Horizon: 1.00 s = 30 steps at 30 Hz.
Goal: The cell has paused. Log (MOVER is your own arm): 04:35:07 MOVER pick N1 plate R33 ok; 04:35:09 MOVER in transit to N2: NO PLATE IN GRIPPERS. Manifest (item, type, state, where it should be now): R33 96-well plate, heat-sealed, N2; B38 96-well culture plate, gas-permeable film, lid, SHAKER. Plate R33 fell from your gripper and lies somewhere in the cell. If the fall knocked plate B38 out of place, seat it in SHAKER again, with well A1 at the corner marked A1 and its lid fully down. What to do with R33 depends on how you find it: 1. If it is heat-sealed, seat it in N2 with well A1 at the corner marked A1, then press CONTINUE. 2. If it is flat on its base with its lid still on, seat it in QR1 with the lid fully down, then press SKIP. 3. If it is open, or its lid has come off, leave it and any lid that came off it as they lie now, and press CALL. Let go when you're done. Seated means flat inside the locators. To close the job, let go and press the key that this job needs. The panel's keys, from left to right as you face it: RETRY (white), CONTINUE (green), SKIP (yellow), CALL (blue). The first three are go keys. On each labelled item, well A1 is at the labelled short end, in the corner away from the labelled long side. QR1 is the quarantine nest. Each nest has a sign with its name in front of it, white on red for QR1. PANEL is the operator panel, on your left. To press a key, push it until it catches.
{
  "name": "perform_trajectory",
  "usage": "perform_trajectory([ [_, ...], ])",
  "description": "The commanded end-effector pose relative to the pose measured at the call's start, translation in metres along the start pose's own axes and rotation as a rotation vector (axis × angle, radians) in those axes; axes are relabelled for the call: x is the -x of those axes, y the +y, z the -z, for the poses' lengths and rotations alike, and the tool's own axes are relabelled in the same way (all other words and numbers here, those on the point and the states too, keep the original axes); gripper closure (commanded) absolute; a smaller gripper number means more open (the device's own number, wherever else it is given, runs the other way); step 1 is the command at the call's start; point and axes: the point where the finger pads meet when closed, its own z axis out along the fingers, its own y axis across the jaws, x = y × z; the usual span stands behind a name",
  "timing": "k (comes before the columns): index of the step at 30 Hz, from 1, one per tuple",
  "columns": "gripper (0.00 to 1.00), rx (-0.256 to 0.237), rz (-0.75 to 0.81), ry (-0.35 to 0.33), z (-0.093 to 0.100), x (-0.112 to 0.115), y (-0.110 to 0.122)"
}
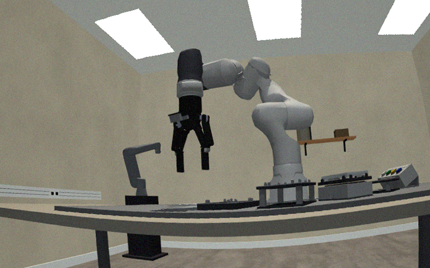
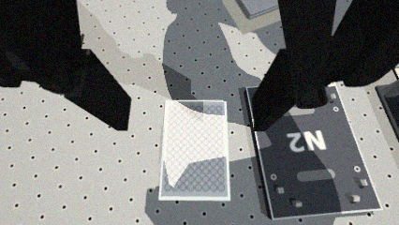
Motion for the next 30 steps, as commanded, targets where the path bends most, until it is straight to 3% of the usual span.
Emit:
perform_trajectory([
  [1,0.30,0.004,0.001,0.011,-0.009,-0.004,0.000],
  [21,0.30,0.004,0.001,0.011,-0.064,-0.005,0.000],
  [30,0.30,0.004,0.001,0.011,-0.078,-0.005,0.000],
])
